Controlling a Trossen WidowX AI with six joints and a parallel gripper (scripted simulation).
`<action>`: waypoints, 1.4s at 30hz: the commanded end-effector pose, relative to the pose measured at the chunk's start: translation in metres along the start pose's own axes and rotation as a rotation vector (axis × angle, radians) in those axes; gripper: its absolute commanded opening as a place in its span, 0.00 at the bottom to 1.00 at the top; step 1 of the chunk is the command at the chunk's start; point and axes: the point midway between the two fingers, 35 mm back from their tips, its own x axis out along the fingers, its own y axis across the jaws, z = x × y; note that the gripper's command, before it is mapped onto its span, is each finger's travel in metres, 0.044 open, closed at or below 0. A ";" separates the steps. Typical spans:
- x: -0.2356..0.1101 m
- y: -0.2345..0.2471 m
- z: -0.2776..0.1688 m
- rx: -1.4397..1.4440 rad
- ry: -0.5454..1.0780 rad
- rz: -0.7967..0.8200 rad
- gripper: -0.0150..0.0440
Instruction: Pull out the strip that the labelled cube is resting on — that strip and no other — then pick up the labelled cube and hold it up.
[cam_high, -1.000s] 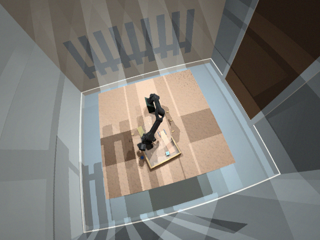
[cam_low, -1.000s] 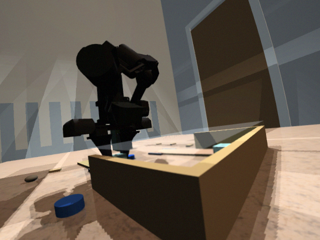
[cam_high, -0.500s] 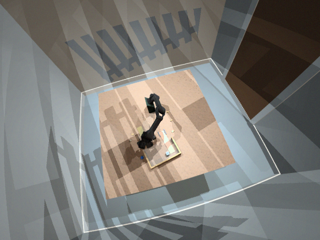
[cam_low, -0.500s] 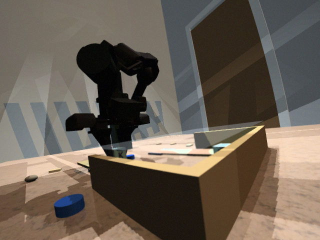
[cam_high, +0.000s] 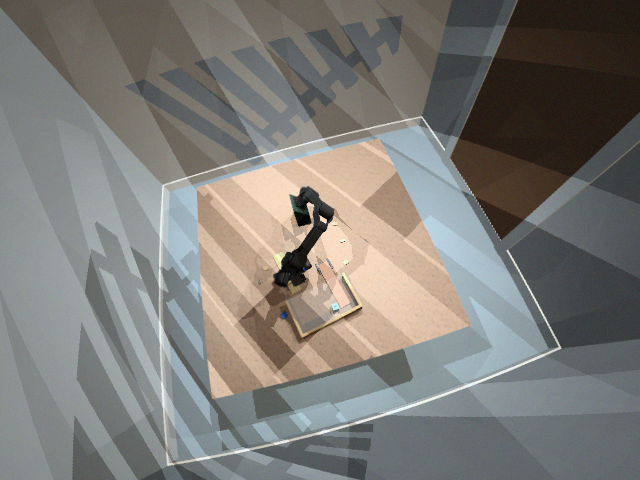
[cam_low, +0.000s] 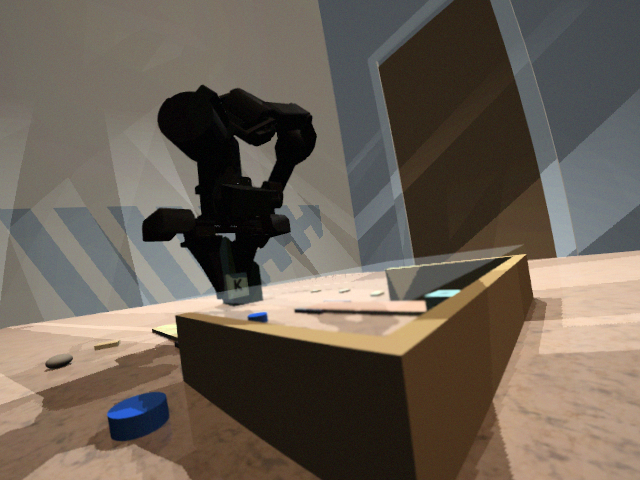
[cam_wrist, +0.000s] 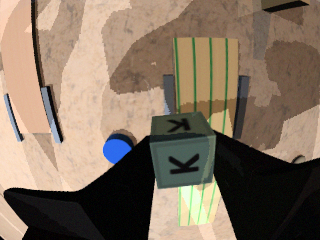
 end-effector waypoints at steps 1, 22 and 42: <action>-0.001 0.004 -0.007 -0.005 0.006 -0.001 0.25; -0.001 0.041 -0.065 -0.002 0.009 0.000 0.25; -0.036 0.050 -0.078 -0.001 0.010 -0.001 0.25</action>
